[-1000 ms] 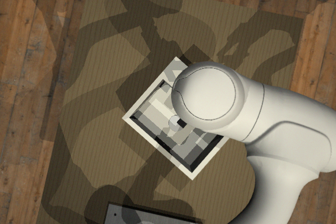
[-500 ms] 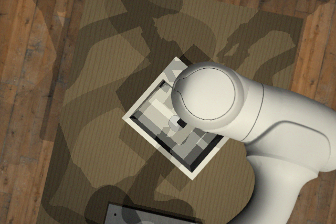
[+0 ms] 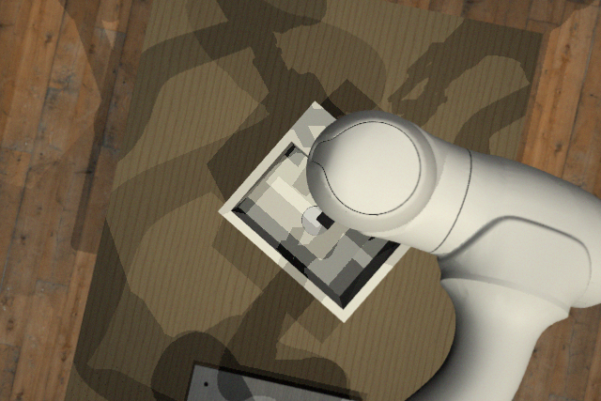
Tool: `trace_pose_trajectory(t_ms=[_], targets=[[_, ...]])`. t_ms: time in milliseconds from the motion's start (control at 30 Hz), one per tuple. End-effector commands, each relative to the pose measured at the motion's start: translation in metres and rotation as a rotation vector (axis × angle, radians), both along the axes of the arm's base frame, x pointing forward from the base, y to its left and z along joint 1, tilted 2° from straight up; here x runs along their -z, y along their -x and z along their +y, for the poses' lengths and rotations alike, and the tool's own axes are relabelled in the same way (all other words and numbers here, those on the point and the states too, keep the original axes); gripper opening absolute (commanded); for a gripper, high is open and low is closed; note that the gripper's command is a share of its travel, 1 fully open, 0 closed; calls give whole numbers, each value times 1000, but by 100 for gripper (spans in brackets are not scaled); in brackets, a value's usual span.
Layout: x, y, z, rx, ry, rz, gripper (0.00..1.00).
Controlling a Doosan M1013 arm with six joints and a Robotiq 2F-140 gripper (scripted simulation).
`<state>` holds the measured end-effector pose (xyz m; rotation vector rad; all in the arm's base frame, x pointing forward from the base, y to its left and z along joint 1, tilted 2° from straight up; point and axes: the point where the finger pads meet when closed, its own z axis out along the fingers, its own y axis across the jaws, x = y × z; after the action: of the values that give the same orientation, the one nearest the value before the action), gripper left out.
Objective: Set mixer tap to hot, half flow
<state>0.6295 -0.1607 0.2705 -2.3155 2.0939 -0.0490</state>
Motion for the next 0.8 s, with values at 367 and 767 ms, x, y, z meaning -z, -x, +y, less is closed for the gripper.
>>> trace_pose_trajectory(t_ms=[367,767], targets=[[0,0,0,0,0,0,38],[0,0,0,0,0,0,0]])
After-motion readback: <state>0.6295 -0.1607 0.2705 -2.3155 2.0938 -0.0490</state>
